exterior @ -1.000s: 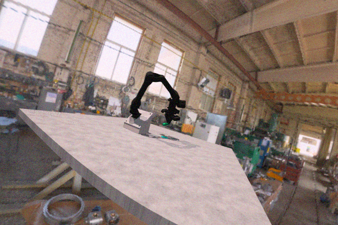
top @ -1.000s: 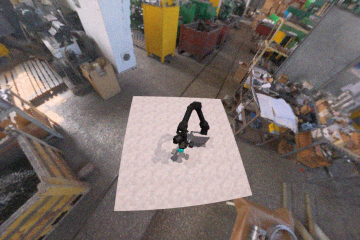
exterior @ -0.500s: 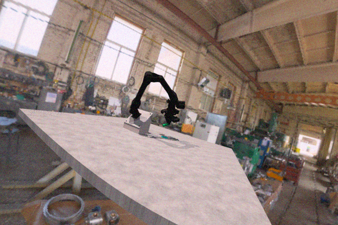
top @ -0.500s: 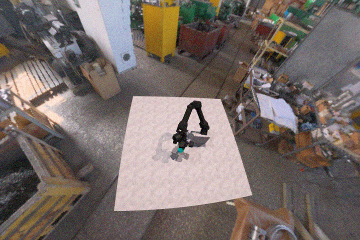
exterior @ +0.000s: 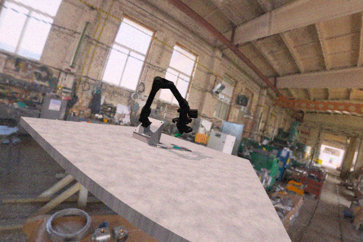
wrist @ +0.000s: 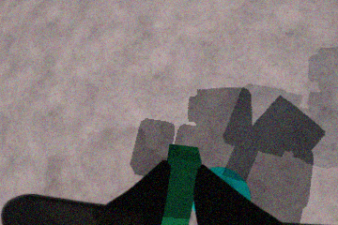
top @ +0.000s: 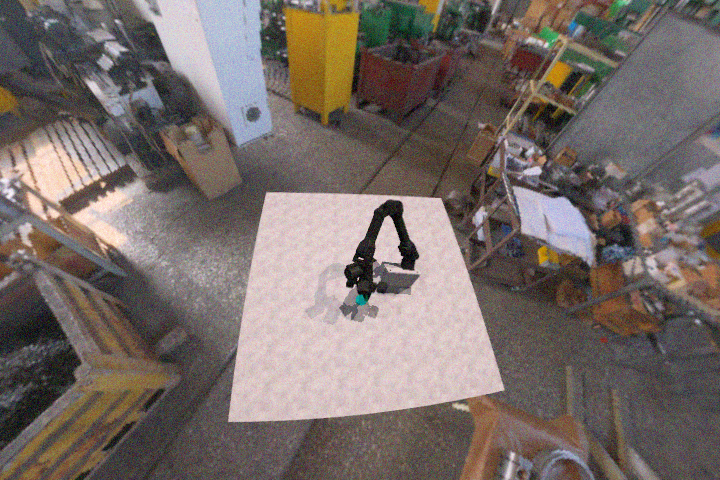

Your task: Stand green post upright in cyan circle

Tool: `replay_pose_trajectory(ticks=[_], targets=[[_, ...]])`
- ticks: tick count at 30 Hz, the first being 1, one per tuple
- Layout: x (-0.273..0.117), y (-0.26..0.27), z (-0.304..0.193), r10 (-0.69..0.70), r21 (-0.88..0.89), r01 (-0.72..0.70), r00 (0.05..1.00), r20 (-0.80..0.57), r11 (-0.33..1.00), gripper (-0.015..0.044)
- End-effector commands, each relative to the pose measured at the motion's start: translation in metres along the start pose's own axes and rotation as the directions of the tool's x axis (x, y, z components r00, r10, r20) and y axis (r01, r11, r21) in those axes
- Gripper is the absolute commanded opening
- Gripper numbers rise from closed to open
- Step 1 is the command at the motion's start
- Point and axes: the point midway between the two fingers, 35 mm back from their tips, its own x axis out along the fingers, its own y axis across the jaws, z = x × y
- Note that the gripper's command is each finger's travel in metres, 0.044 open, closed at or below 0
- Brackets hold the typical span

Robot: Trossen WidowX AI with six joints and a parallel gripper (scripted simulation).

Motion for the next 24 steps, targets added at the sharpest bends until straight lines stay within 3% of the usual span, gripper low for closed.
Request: replay_pose_trajectory(ticks=[1, 24], targets=[[0.0007, 0.0014, -0.0018, 0.012, -0.007, -0.012, 1.000, 0.025, 1.000, 0.0023], [0.0026, 0.0000, -0.0027, 0.047, -0.028, -0.043, 0.980, 0.193, 0.999, 0.0023]])
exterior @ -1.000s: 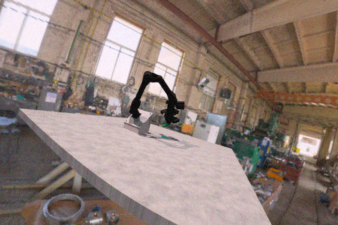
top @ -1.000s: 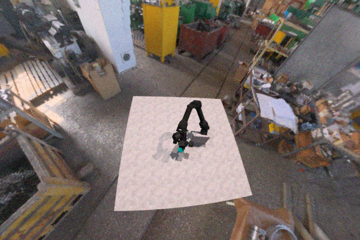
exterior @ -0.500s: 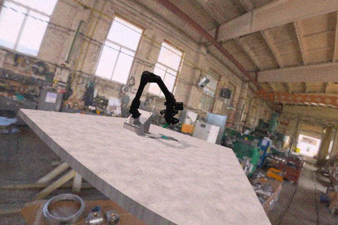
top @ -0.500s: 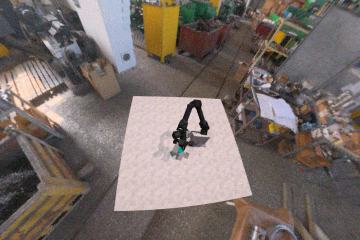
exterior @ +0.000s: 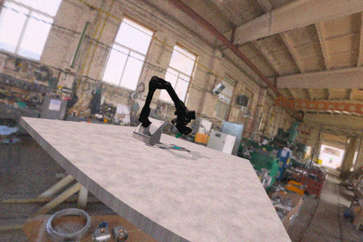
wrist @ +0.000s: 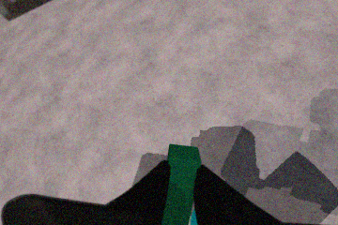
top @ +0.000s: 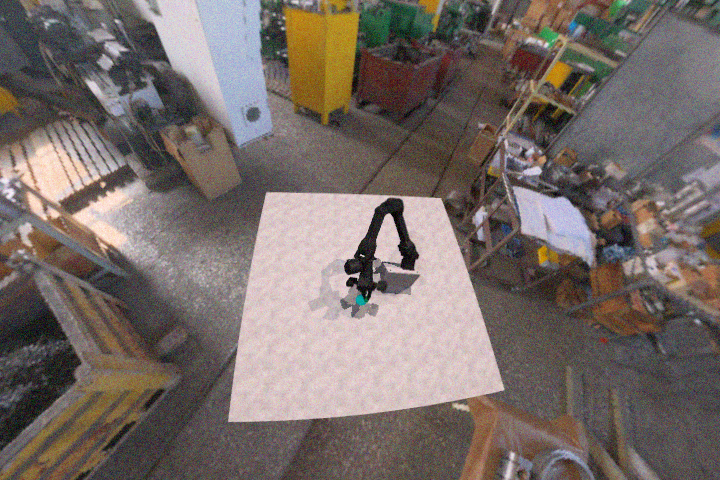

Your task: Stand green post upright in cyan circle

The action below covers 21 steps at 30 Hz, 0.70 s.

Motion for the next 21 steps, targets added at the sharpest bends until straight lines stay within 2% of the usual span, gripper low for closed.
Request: replay_pose_trajectory(ticks=[1, 21], targets=[[-0.0002, 0.0015, -0.0017, 0.007, -0.009, -0.007, 1.000, 0.026, 1.000, 0.0023], [-0.0026, 0.0001, -0.0026, 0.015, -0.035, -0.009, 0.984, 0.175, 0.999, 0.0023]])
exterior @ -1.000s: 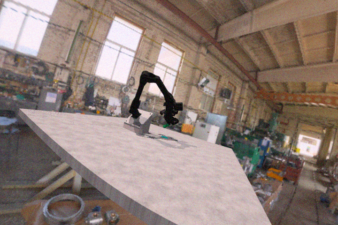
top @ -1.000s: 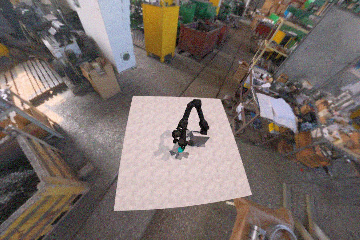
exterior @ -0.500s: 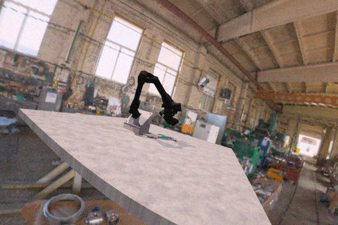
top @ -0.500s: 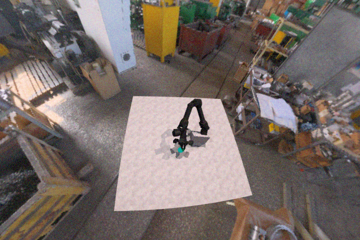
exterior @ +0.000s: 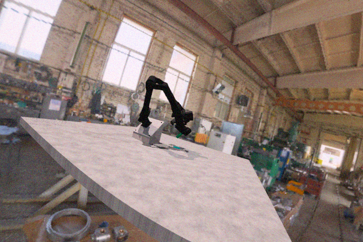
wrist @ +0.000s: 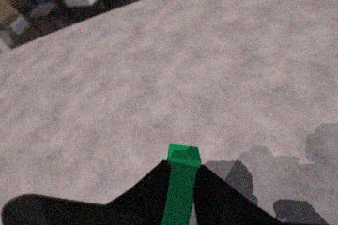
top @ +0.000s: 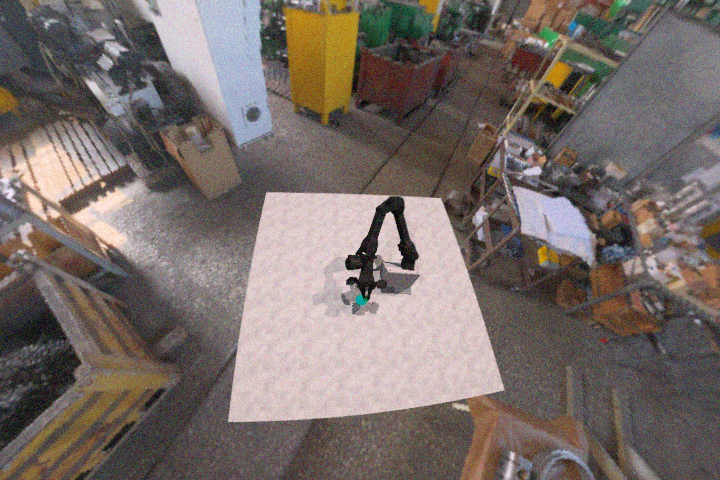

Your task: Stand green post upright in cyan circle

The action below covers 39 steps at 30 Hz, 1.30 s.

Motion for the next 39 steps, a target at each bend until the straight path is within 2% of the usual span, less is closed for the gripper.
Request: replay_pose_trajectory(ticks=[1, 39], targets=[[-0.001, 0.002, -0.001, 0.003, -0.010, -0.003, 1.000, 0.027, 1.000, 0.0023], [-0.015, 0.000, -0.003, -0.032, -0.081, 0.059, 0.953, 0.302, 0.995, 0.0023]])
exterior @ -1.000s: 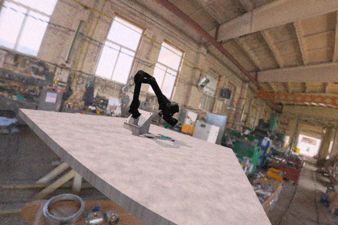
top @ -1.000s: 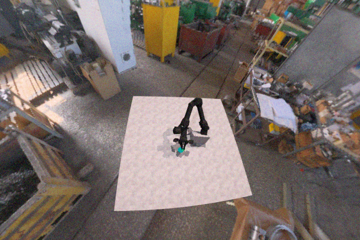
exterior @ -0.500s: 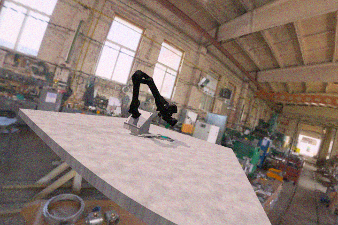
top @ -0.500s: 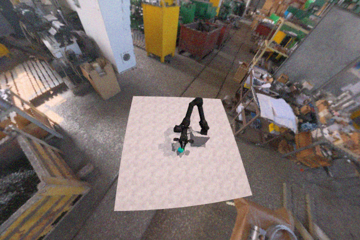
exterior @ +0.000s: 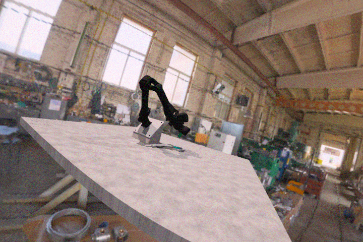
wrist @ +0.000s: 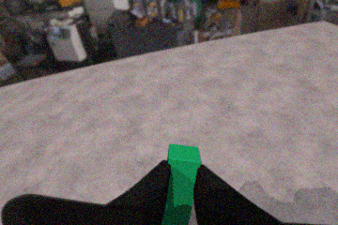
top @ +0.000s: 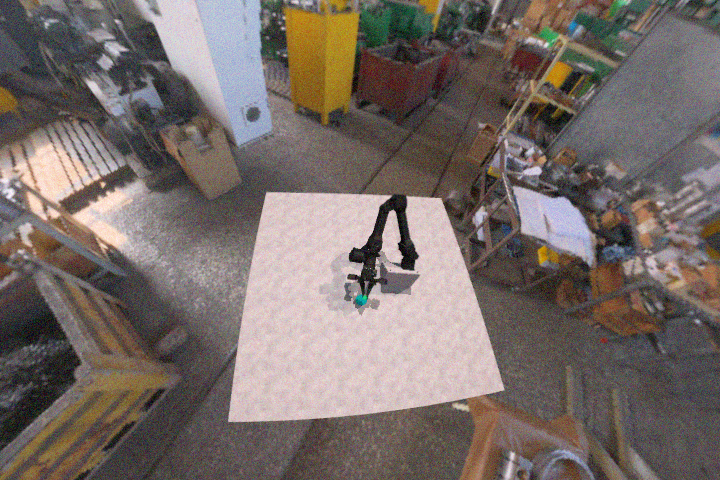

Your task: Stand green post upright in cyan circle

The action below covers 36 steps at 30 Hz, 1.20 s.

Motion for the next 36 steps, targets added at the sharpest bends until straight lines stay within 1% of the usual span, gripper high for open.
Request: replay_pose_trajectory(ticks=[1, 36], targets=[[-0.002, 0.002, -0.001, -0.004, -0.014, 0.004, 1.000, 0.026, 1.000, 0.0023], [-0.025, 0.004, 0.002, -0.088, -0.115, 0.122, 0.961, 0.261, 0.986, 0.0023]])
